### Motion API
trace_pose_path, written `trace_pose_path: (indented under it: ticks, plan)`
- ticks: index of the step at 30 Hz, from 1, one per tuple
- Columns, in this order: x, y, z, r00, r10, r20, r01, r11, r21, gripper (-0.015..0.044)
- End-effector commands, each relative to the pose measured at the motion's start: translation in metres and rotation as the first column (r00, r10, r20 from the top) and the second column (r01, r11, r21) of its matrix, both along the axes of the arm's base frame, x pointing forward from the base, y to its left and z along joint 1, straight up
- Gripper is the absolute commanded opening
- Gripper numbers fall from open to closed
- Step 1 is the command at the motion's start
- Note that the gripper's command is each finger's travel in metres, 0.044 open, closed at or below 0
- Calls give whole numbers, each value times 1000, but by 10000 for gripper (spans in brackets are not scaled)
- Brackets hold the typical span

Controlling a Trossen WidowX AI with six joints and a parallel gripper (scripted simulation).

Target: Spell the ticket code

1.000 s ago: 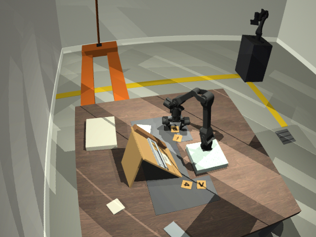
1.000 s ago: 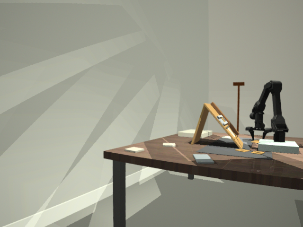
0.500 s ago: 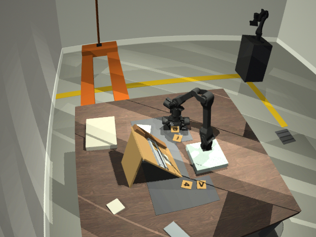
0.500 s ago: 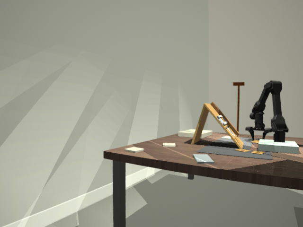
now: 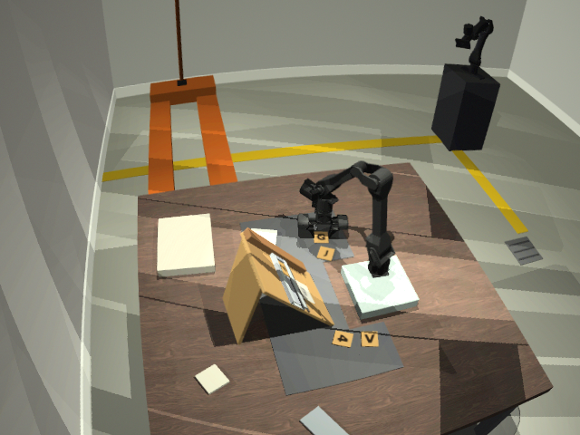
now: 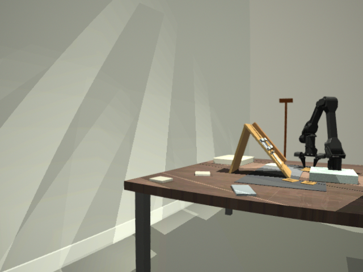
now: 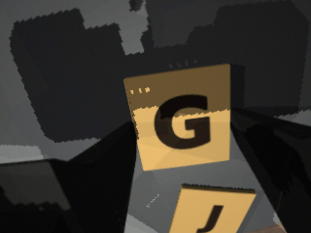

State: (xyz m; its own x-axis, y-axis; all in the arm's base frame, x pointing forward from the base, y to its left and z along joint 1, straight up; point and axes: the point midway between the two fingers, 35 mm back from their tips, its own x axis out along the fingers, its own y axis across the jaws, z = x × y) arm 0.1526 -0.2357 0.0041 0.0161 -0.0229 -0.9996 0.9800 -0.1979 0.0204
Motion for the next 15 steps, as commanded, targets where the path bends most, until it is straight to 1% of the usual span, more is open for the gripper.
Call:
trace_pose_path:
  ticks: [1, 2, 11, 15]
  plan:
    - [0, 0, -1, 1000, 3, -3, -3, 1000, 0, 240]
    - [0, 0, -1, 1000, 3, -3, -3, 1000, 0, 233]
    - [0, 1, 5, 1000, 3, -3, -3, 1000, 0, 0]
    - [0, 2, 6, 1000, 3, -3, -3, 1000, 0, 0]
